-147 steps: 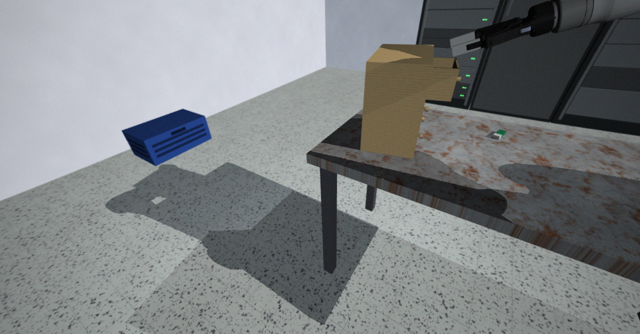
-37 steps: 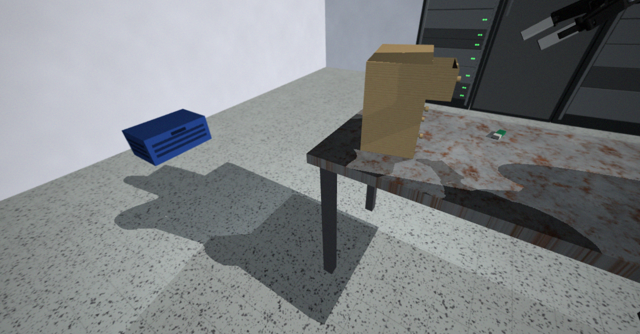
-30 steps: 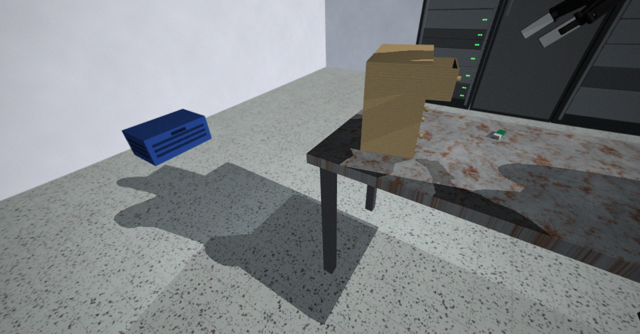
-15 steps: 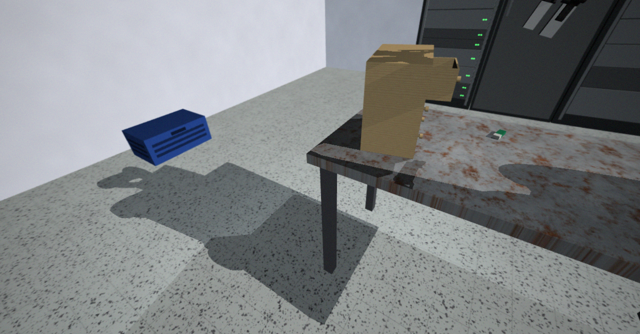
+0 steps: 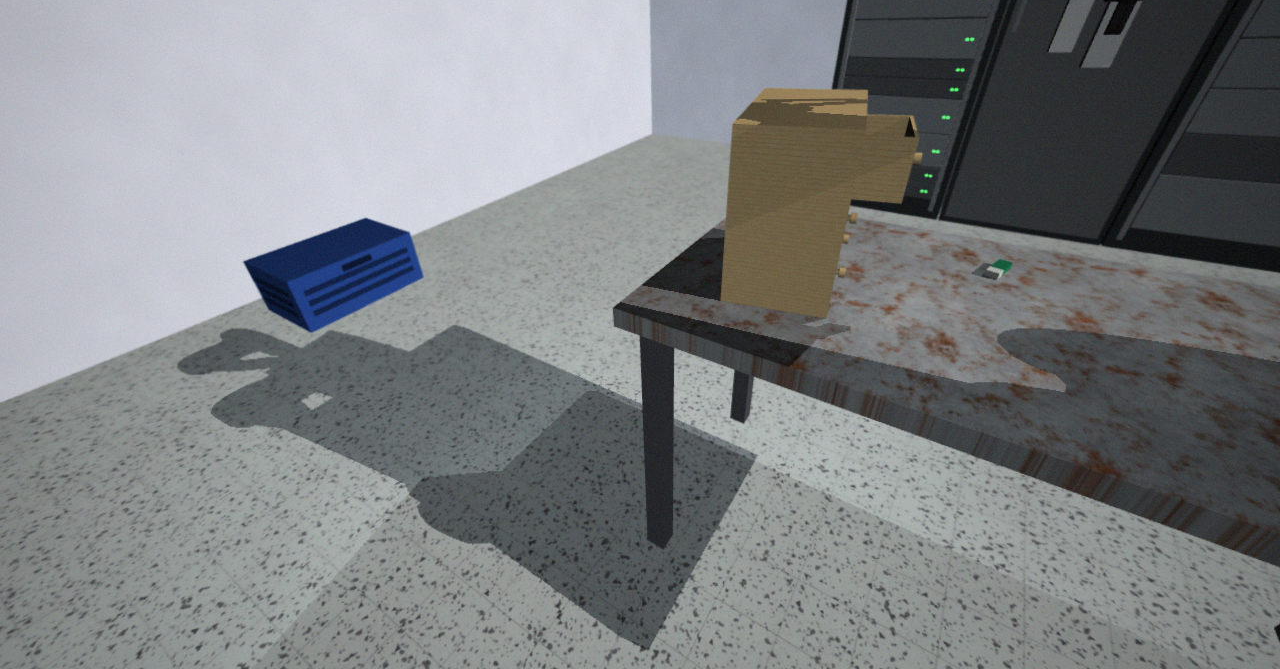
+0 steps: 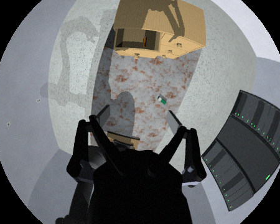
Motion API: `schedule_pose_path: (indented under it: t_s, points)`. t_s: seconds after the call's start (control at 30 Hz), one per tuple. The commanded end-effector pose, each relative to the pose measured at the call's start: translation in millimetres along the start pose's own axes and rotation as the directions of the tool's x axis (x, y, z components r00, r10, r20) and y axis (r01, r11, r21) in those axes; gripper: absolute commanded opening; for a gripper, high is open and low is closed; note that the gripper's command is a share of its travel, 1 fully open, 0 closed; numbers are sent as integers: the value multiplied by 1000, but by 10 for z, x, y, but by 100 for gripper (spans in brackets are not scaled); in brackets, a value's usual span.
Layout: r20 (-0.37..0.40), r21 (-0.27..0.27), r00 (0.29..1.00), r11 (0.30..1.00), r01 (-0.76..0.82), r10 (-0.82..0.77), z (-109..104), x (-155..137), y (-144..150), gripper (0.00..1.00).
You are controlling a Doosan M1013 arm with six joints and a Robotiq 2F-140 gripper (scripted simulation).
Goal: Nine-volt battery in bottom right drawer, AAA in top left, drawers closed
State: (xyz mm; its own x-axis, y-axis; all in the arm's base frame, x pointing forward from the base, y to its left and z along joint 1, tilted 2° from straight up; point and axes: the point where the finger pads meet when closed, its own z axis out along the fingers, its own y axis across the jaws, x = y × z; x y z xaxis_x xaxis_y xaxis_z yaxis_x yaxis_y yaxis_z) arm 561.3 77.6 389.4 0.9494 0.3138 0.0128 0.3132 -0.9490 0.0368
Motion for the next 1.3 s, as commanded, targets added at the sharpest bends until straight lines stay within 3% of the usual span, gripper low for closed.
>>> schedule_pose_path:
  t_s: [0.0, 0.63, 0.7, 0.8, 0.9, 1.27]
  points:
    - [15, 0, 1000, 1000, 0, 0, -5, 0, 0, 100]
    - [19, 0, 1000, 1000, 0, 0, -6, -11, -3, 100]
    - [19, 0, 1000, 1000, 0, 0, 1, -193, -51, 100]
    - [19, 0, 1000, 1000, 0, 0, 53, -725, -190, 100]
    - [19, 0, 1000, 1000, 0, 0, 82, -906, -237, 100]
    - [7, 0, 1000, 1000, 0, 0, 94, -907, -239, 100]
